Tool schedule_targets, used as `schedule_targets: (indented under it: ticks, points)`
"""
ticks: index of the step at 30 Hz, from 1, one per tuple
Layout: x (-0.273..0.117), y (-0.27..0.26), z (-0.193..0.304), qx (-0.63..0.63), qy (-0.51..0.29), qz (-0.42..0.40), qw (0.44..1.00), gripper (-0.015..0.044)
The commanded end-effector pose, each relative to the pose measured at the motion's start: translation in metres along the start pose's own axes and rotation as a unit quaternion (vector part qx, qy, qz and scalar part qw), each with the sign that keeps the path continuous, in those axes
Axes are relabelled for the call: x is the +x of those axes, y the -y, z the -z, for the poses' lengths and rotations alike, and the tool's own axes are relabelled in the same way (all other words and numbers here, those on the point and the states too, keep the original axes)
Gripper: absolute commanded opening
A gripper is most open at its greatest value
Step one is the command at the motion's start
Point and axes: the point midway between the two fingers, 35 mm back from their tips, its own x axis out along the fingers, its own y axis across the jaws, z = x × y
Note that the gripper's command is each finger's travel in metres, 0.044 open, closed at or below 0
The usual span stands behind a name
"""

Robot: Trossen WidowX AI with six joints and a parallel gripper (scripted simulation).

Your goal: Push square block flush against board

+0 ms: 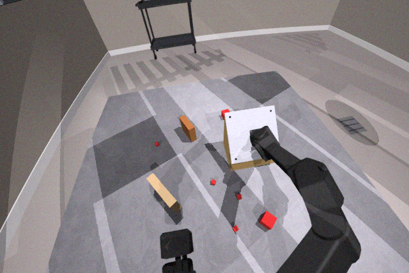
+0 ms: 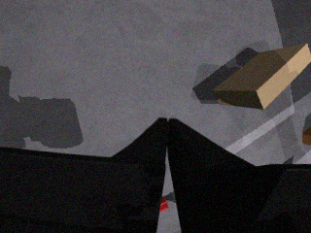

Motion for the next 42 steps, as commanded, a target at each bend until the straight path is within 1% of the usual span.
schedule_targets:
  ticks: [1, 7, 13, 18, 23, 30, 32, 35, 42]
  points:
    - [0.028, 0.022, -0.015, -0.053, -0.036, -0.001, 0.998, 0.0]
    - [0.063, 0.06, -0.036, -0.132, -0.082, -0.027, 0.988, 0.0]
    - [0.095, 0.105, -0.054, -0.206, -0.111, -0.075, 0.969, 0.0]
    - [0.118, 0.147, -0.065, -0.262, -0.115, -0.128, 0.95, 0.0]
    - [0.134, 0.184, -0.072, -0.304, -0.1, -0.175, 0.931, 0.0]
    - [0.134, 0.185, -0.072, -0.306, -0.099, -0.176, 0.93, 0.0]
    - [0.144, 0.182, -0.07, -0.306, -0.1, -0.176, 0.93, 0.0]
    - [0.177, 0.172, -0.06, -0.306, -0.098, -0.176, 0.931, 0.0]
    - [0.179, 0.171, -0.059, -0.306, -0.098, -0.176, 0.931, 0.0]
